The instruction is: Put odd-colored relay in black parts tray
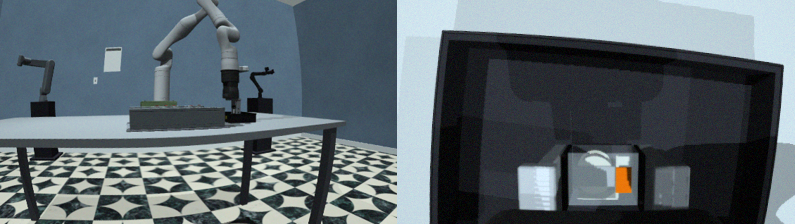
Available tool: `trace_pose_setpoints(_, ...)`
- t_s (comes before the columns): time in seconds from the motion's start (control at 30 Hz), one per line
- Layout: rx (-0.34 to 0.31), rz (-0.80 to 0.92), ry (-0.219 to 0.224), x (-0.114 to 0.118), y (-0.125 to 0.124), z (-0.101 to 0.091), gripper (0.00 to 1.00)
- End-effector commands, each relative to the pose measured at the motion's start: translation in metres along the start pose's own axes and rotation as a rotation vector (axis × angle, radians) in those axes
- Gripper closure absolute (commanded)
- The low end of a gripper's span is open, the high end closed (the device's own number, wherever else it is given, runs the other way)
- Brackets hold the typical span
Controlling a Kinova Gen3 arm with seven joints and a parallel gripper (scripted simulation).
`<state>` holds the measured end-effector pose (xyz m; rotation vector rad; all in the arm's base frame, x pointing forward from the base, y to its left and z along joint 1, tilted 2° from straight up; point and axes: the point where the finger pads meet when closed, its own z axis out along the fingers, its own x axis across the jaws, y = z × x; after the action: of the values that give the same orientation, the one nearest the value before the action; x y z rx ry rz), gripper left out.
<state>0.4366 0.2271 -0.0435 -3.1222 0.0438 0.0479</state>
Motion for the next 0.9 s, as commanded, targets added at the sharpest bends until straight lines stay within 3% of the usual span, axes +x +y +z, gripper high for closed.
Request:
trace_pose_setpoints(0.0, 0.001, 0.0, 0.002, 0.0007, -0.0004, 0.0013, 1.0)
trace_pose_setpoints(0.87, 0.001, 0.0, 0.002, 0.0007, -0.0004, 0.006, 1.0)
